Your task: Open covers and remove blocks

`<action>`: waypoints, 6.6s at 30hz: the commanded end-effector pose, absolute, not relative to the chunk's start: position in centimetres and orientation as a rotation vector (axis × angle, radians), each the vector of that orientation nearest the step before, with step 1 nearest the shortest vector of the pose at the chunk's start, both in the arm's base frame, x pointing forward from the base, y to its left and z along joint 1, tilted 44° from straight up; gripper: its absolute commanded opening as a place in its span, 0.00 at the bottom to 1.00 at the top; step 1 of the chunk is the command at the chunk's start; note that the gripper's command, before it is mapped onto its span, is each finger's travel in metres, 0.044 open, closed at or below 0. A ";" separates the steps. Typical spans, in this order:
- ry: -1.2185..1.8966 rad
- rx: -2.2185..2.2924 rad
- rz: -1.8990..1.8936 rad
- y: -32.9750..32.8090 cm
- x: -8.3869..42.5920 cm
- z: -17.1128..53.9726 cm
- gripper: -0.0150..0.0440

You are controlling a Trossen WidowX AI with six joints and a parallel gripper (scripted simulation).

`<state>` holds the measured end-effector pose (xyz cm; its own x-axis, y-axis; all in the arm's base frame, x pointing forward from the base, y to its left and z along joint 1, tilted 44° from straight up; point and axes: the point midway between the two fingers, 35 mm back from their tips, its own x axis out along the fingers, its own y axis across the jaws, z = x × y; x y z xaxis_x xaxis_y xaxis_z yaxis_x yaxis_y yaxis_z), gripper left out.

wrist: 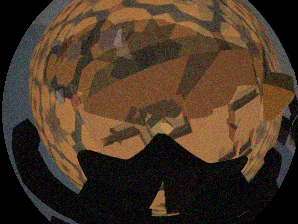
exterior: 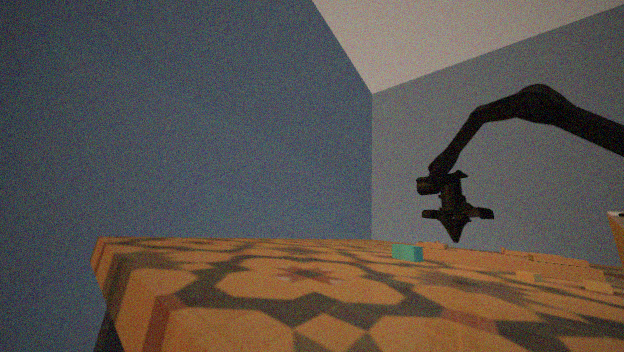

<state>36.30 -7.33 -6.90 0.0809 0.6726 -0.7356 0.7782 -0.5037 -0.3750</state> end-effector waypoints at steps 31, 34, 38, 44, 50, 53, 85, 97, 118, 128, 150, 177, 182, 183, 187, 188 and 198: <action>1.183 2.527 -2.094 -5.9 36.1 -8.3 0.25; 1.183 2.527 -2.094 -5.9 35.9 -8.5 0.25; 1.182 2.527 -2.094 -6.1 35.5 -8.8 0.25; 1.182 2.527 -2.095 -6.4 35.0 -9.2 0.25; 1.180 2.527 -2.097 -6.4 35.0 -9.3 0.25; 1.180 2.527 -2.097 -6.4 35.0 -9.3 0.25; 1.177 2.535 -2.090 -6.5 35.2 -9.1 0.25; 1.187 2.528 -2.105 -6.8 35.0 -8.3 0.30; 1.182 2.524 -2.090 -9.2 35.1 -5.5 0.50; 1.184 2.524 -2.089 -8.0 35.1 -6.7 0.50; 1.184 2.524 -2.089 -8.0 35.1 -6.7 0.50; 1.185 2.525 -2.089 -6.5 35.3 -8.3 0.50; 1.185 2.525 -2.089 -6.4 35.3 -8.3 0.50; 1.185 2.525 -2.089 -6.4 35.3 -8.4 0.50; 1.186 2.525 -2.089 -6.2 35.3 -8.6 0.50; 1.186 2.525 -2.089 -6.1 35.4 -8.7 0.50; 1.181 2.525 -2.078 -5.9 35.6 -9.0 0.49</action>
